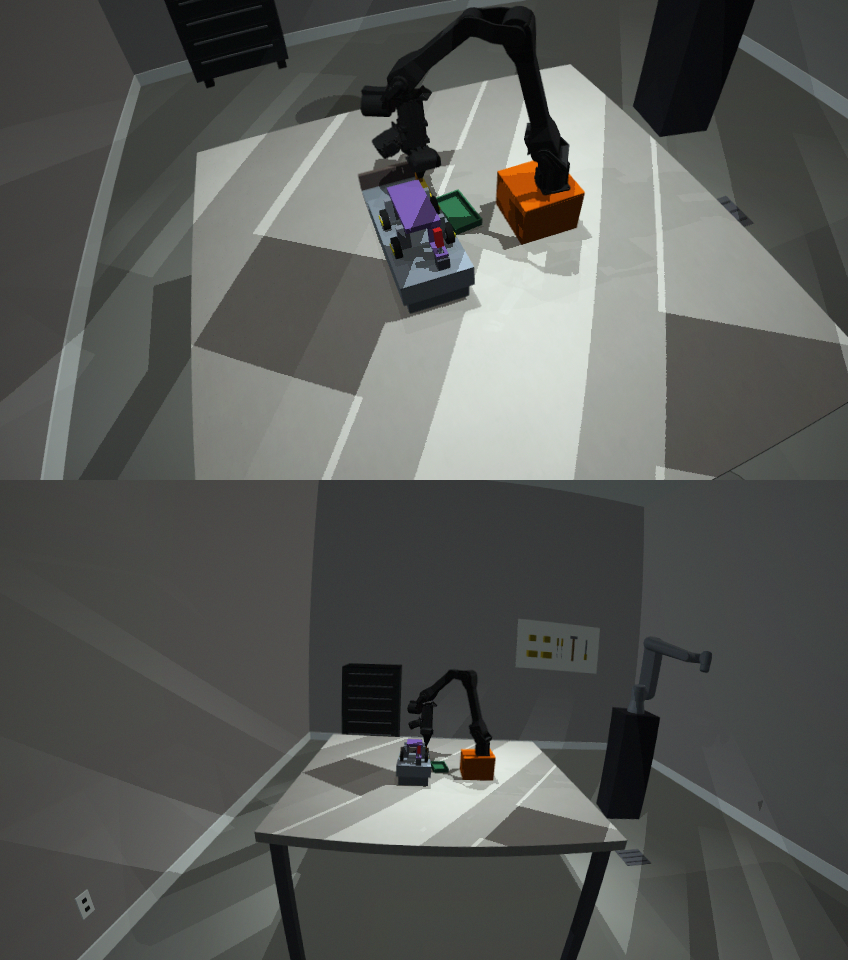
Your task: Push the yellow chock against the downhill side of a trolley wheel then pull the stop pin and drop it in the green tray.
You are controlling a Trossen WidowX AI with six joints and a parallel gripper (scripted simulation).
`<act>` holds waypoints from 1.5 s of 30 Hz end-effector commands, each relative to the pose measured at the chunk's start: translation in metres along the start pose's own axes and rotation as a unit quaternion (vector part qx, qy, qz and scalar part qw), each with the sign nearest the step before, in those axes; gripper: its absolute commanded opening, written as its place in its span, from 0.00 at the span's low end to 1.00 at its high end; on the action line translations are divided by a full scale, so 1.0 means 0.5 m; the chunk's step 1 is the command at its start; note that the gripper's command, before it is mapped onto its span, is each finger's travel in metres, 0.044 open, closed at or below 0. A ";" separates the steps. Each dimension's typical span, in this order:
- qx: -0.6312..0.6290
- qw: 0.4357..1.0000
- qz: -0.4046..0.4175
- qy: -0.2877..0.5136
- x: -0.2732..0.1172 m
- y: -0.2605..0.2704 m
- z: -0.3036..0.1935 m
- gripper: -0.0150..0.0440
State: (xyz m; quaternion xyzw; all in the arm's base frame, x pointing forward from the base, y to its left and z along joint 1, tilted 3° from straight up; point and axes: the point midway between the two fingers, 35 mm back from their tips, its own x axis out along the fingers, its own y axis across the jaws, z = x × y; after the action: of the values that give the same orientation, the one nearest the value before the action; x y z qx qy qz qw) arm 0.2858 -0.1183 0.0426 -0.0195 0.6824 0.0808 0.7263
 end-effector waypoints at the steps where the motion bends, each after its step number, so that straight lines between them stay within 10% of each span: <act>1: 0.001 1.000 0.003 0.001 0.020 0.005 -0.001 0.25; 45: 0.001 1.000 0.004 0.001 0.021 0.078 -0.004 0.25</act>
State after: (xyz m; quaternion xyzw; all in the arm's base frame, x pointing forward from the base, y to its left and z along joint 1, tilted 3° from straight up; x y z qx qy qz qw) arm 0.2794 -0.0832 0.0341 -0.0167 0.6846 0.0821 0.7241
